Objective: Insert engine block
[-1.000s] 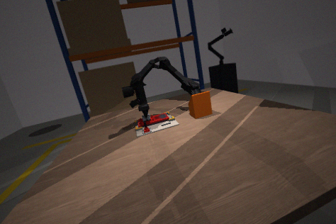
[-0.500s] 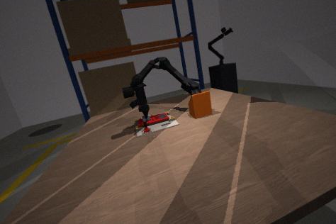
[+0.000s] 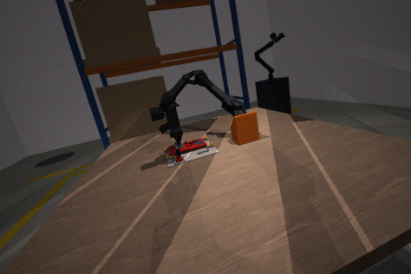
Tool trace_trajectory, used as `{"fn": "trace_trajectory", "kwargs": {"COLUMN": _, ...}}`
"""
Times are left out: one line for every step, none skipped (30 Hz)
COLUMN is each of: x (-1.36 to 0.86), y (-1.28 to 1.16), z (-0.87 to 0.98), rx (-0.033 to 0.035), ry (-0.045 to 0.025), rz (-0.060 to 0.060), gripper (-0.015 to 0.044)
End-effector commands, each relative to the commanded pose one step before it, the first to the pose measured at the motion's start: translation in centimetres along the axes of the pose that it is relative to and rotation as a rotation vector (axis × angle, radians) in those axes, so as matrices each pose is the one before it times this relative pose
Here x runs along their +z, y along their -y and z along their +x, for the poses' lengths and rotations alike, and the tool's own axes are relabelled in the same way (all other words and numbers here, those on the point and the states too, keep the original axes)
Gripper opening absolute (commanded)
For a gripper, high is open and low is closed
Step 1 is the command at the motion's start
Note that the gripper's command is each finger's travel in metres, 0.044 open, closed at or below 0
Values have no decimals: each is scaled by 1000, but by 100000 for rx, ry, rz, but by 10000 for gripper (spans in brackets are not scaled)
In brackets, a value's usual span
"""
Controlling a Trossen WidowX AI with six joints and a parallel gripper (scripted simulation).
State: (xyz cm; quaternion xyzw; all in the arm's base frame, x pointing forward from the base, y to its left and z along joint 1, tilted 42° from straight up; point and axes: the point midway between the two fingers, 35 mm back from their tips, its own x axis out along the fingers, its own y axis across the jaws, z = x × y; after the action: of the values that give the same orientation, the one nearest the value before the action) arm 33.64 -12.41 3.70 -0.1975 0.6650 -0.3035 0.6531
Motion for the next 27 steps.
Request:
{"fn": "trace_trajectory", "kwargs": {"x": 19, "y": 25, "z": 145, "rx": -313, "ry": 95, "rz": -389, "gripper": 158}}
{"fn": "trace_trajectory", "kwargs": {"x": 0, "y": 0, "z": 29, "rx": -1, "ry": 0, "rz": 1, "gripper": 158}}
{"fn": "trace_trajectory", "kwargs": {"x": -19, "y": -25, "z": -117, "rx": 312, "ry": -95, "rz": 389, "gripper": 184}}
{"fn": "trace_trajectory", "kwargs": {"x": 0, "y": 0, "z": 0, "rx": 0, "ry": 0, "rz": 0, "gripper": 211}}
{"fn": "trace_trajectory", "kwargs": {"x": 0, "y": 0, "z": 0, "rx": 0, "ry": 0, "rz": 0, "gripper": 237}}
{"fn": "trace_trajectory", "kwargs": {"x": 0, "y": 0, "z": 0, "rx": 0, "ry": 0, "rz": 0, "gripper": 263}}
{"fn": "trace_trajectory", "kwargs": {"x": 0, "y": 0, "z": 0, "rx": 0, "ry": 0, "rz": 0, "gripper": 289}}
{"fn": "trace_trajectory", "kwargs": {"x": 0, "y": 0, "z": 0, "rx": 0, "ry": 0, "rz": 0, "gripper": 316}}
{"fn": "trace_trajectory", "kwargs": {"x": 0, "y": 0, "z": 0, "rx": 0, "ry": 0, "rz": 0, "gripper": 342}}
{"fn": "trace_trajectory", "kwargs": {"x": 0, "y": 0, "z": 0, "rx": 0, "ry": 0, "rz": 0, "gripper": 368}}
{"fn": "trace_trajectory", "kwargs": {"x": 0, "y": 0, "z": 0, "rx": 0, "ry": 0, "rz": 0, "gripper": 394}}
{"fn": "trace_trajectory", "kwargs": {"x": 0, "y": 0, "z": 0, "rx": 0, "ry": 0, "rz": 0, "gripper": 421}}
{"fn": "trace_trajectory", "kwargs": {"x": 0, "y": 0, "z": 0, "rx": 0, "ry": 0, "rz": 0, "gripper": 440}}
{"fn": "trace_trajectory", "kwargs": {"x": 0, "y": 0, "z": 0, "rx": 0, "ry": 0, "rz": 0, "gripper": 440}}
{"fn": "trace_trajectory", "kwargs": {"x": 0, "y": 0, "z": 0, "rx": 0, "ry": 0, "rz": 0, "gripper": 440}}
{"fn": "trace_trajectory", "kwargs": {"x": 0, "y": 0, "z": 0, "rx": 0, "ry": 0, "rz": 0, "gripper": 440}}
{"fn": "trace_trajectory", "kwargs": {"x": 0, "y": 0, "z": 0, "rx": 0, "ry": 0, "rz": 0, "gripper": 440}}
{"fn": "trace_trajectory", "kwargs": {"x": 0, "y": 0, "z": 0, "rx": 0, "ry": 0, "rz": 0, "gripper": 440}}
{"fn": "trace_trajectory", "kwargs": {"x": 0, "y": 0, "z": 0, "rx": 0, "ry": 0, "rz": 0, "gripper": 440}}
{"fn": "trace_trajectory", "kwargs": {"x": 0, "y": 0, "z": 0, "rx": 0, "ry": 0, "rz": 0, "gripper": 440}}
{"fn": "trace_trajectory", "kwargs": {"x": 0, "y": 0, "z": 0, "rx": 0, "ry": 0, "rz": 0, "gripper": 440}}
{"fn": "trace_trajectory", "kwargs": {"x": 0, "y": 0, "z": 0, "rx": 0, "ry": 0, "rz": 0, "gripper": 440}}
{"fn": "trace_trajectory", "kwargs": {"x": 0, "y": 0, "z": 0, "rx": 0, "ry": 0, "rz": 0, "gripper": 440}}
{"fn": "trace_trajectory", "kwargs": {"x": 0, "y": 0, "z": 0, "rx": 0, "ry": 0, "rz": 0, "gripper": 440}}
{"fn": "trace_trajectory", "kwargs": {"x": 2, "y": -15, "z": -321, "rx": -46, "ry": 18, "rz": -87, "gripper": 440}}
{"fn": "trace_trajectory", "kwargs": {"x": -8, "y": -30, "z": -806, "rx": -130, "ry": 49, "rz": -218, "gripper": 440}}
{"fn": "trace_trajectory", "kwargs": {"x": -9, "y": -9, "z": -324, "rx": -58, "ry": 21, "rz": -88, "gripper": 440}}
